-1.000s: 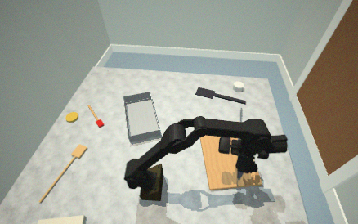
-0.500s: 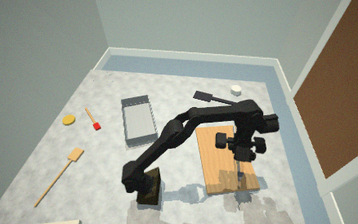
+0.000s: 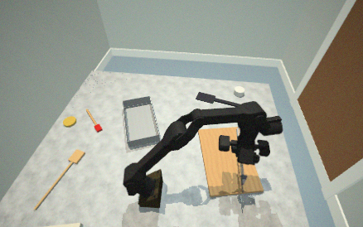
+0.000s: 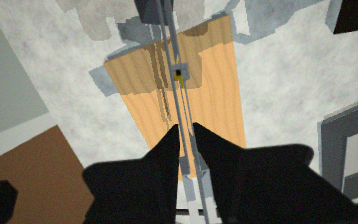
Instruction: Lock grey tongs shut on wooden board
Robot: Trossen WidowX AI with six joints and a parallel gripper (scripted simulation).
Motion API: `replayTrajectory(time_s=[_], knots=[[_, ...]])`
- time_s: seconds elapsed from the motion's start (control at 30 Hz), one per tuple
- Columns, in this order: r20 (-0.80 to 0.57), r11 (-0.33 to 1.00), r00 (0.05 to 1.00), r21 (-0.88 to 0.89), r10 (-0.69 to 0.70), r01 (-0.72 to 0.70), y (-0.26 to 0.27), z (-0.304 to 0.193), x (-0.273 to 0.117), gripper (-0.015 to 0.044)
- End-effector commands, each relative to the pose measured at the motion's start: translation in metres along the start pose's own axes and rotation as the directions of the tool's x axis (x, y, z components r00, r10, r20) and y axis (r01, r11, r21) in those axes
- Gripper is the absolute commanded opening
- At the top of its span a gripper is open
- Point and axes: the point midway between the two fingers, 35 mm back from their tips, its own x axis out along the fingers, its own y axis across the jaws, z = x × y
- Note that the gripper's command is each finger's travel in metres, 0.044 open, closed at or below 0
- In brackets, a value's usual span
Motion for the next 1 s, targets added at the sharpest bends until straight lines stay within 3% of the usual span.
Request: replayTrajectory(time_s=[0.0,0.97], knots=[[0.004,1.000,1.000,0.006,-0.003,0.003,0.001,0.000,0.007,-0.0150],[0.003,1.000,1.000,0.005,-0.003,0.003,0.004,-0.002,0.055,-0.0150]])
